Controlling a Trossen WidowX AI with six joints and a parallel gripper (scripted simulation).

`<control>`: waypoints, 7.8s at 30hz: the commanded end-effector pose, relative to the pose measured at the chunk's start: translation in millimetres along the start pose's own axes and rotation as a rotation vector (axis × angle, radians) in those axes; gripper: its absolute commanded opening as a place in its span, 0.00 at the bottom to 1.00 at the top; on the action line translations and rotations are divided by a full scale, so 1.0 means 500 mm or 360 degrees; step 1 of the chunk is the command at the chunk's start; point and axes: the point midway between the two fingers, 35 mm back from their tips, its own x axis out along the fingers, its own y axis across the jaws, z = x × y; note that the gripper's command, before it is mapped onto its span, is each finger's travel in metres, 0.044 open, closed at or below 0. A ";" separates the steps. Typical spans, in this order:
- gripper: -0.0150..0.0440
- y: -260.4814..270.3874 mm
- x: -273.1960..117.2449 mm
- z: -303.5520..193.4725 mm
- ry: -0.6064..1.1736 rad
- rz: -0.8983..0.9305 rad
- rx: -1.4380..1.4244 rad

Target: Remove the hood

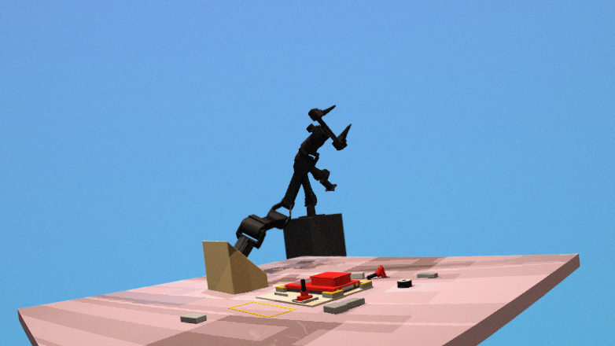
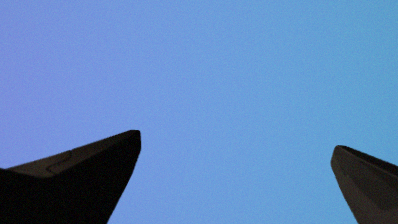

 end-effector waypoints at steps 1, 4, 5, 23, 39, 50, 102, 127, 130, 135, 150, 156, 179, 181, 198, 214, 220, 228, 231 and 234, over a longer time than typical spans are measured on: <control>1.00 0.000 0.001 0.002 -0.0005 -0.0003 -0.0004; 1.00 0.001 0.023 0.037 -0.0074 -0.0049 -0.0072; 1.00 0.000 0.036 0.059 -0.0114 -0.0080 -0.0113; 1.00 -0.173 0.167 0.461 -0.0478 -0.1130 -0.0961; 1.00 -0.387 0.101 0.728 -0.0008 -0.2230 -0.1543; 1.00 -0.514 0.005 0.836 0.0707 -0.2758 -0.1694; 1.00 -0.666 -0.176 0.922 0.1857 -0.2994 -0.1557; 1.00 -0.697 -0.195 0.931 0.1858 -0.2993 -0.1556; 1.00 -0.701 -0.198 0.932 0.1858 -0.2993 -0.1556; 1.00 -0.707 -0.202 0.933 0.1858 -0.2992 -0.1555; 1.00 -0.723 -0.215 0.937 0.1858 -0.2991 -0.1554; 1.00 -0.723 -0.215 0.937 0.1858 -0.2991 -0.1554; 1.00 -0.742 -0.225 0.942 0.1859 -0.2990 -0.1554; 1.00 -0.744 -0.226 0.943 0.1859 -0.2990 -0.1554; 0.96 -0.752 -0.227 0.947 0.1860 -0.2986 -0.1570; 0.54 -0.750 -0.226 0.946 0.1860 -0.2986 -0.1570; 0.28 -0.744 -0.222 0.945 0.1860 -0.2986 -0.1570; 0.25 -0.735 -0.217 0.942 0.1860 -0.2986 -0.1570; 0.25 -0.732 -0.216 0.942 0.1859 -0.2986 -0.1570; 0.25 -0.729 -0.214 0.941 0.1859 -0.2986 -0.1570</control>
